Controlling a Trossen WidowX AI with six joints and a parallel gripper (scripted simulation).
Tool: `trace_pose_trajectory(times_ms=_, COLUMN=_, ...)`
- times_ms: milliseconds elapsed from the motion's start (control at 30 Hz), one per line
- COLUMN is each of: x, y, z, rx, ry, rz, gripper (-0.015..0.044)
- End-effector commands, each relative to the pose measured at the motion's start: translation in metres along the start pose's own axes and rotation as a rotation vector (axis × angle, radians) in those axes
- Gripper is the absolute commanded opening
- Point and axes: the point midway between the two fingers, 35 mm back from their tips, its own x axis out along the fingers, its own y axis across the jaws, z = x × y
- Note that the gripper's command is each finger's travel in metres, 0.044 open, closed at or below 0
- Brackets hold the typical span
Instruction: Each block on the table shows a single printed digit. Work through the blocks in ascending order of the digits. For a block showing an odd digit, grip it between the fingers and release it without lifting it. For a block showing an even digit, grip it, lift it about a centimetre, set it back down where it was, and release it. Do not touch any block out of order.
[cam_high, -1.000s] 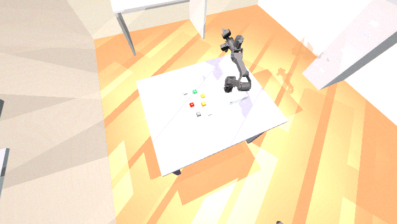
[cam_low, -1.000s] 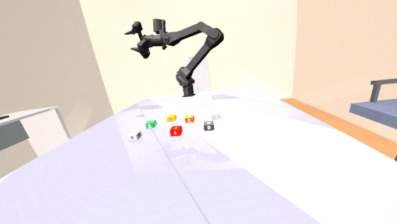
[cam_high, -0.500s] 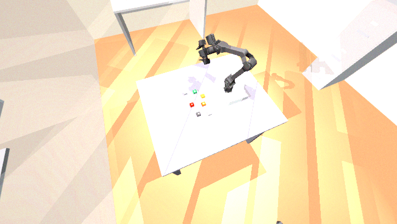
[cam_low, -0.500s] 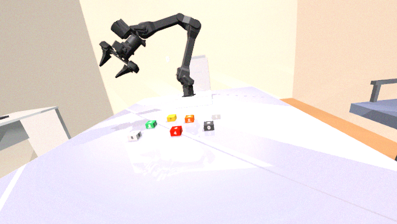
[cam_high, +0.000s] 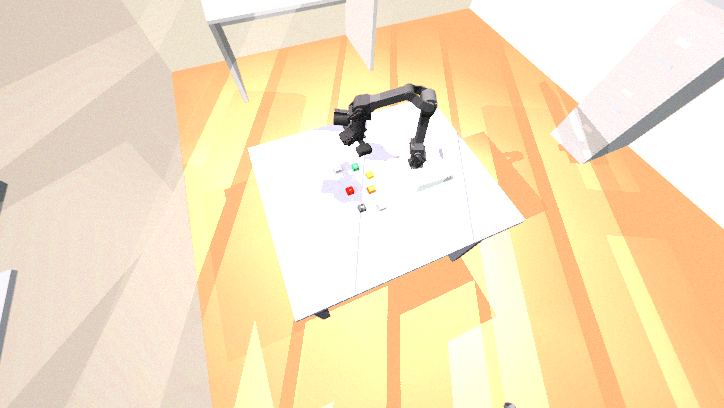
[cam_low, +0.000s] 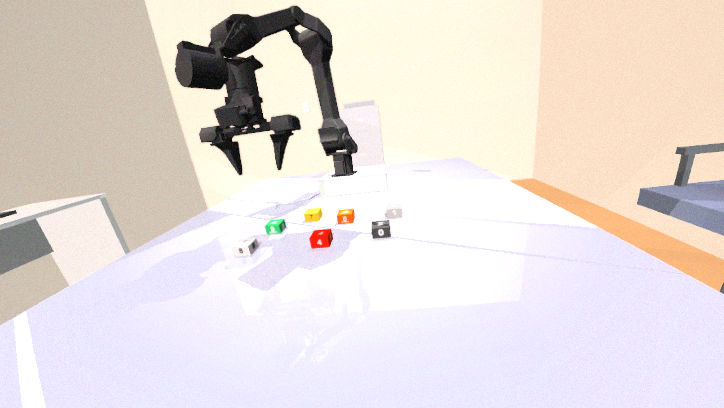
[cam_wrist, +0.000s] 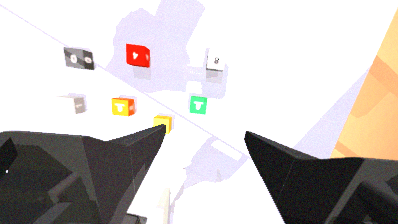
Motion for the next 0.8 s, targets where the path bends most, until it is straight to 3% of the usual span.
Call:
trace_pose_trajectory(times_ms=0, x=0.002, y=0.012, z=0.0, rx=0.031, ry=0.068, rz=0.008, gripper=0.04)
trace_pose_trajectory(times_ms=767, x=0.0, y=0.03, z=-0.009, rx=0.031, ry=0.069, rz=0.01, gripper=0.04)
